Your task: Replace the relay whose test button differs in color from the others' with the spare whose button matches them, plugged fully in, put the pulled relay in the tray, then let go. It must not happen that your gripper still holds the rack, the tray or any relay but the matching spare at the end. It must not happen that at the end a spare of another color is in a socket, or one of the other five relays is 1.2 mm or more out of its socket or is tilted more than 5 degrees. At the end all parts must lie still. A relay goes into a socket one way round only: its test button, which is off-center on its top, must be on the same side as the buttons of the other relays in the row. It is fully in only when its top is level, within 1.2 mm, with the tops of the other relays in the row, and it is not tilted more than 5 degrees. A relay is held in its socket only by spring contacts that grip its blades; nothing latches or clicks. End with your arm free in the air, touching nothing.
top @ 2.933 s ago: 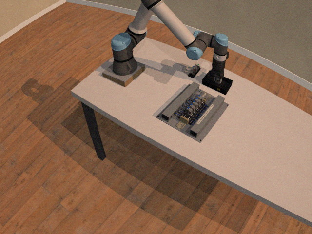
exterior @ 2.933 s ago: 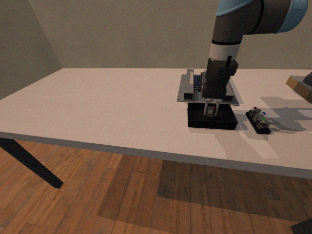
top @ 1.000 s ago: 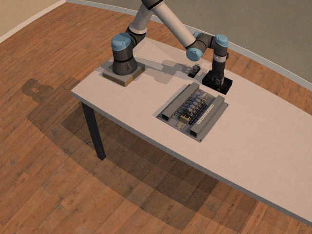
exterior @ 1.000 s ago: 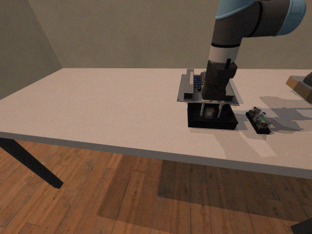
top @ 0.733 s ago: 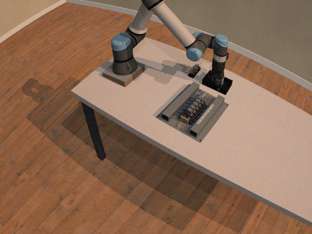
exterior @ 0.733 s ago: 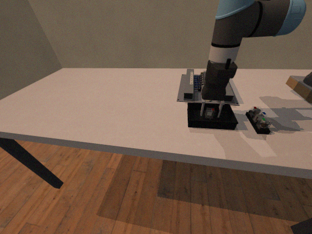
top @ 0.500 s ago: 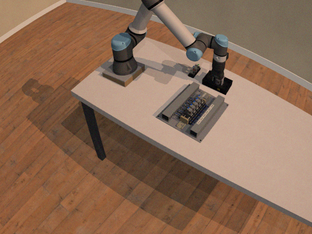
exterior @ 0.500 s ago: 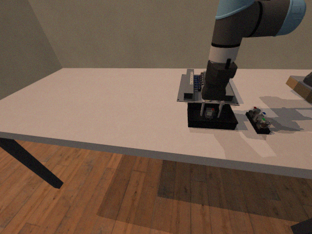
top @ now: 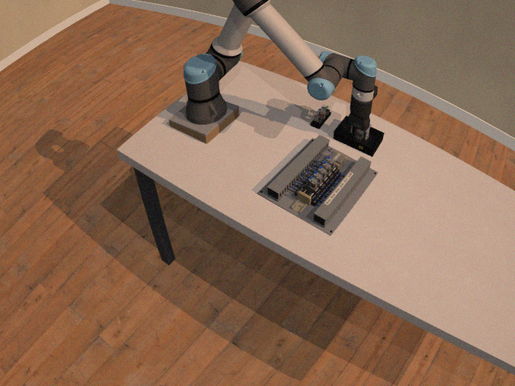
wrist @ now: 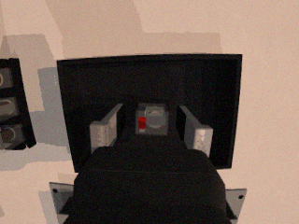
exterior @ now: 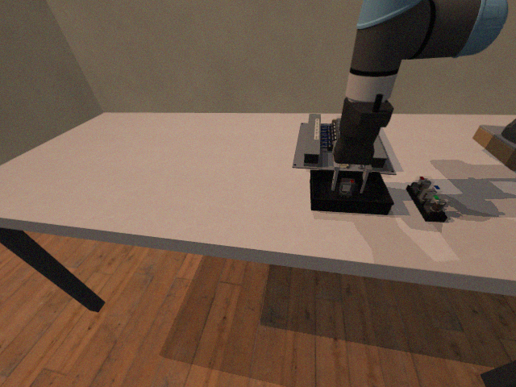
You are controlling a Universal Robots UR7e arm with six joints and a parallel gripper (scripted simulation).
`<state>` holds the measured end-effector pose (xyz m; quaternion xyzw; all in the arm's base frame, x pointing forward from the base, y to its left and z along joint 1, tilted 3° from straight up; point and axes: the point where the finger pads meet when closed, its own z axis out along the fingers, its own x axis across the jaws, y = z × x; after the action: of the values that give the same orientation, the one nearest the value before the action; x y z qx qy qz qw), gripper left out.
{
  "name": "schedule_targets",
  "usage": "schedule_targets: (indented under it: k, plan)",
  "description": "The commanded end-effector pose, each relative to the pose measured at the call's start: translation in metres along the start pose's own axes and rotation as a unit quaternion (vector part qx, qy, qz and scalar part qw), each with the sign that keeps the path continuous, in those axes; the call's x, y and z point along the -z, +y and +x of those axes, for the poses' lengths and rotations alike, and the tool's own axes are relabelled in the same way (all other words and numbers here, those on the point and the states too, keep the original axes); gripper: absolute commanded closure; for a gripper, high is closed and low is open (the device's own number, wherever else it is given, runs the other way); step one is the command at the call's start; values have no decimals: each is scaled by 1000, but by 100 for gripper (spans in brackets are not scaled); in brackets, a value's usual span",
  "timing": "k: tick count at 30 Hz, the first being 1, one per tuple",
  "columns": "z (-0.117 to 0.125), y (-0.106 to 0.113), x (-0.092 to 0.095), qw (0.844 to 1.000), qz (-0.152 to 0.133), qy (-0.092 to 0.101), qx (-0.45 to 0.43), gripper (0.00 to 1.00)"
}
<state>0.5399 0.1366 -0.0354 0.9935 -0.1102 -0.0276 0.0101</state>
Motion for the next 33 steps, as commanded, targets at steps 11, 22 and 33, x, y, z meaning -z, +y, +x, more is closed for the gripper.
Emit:
schedule_targets:
  k: [11, 22, 33]
  plan:
    - [0, 0, 5, 1000, 0, 1, 0, 0]
    - [0, 0, 6, 1000, 0, 1, 0, 0]
    - [0, 0, 9, 1000, 0, 1, 0, 0]
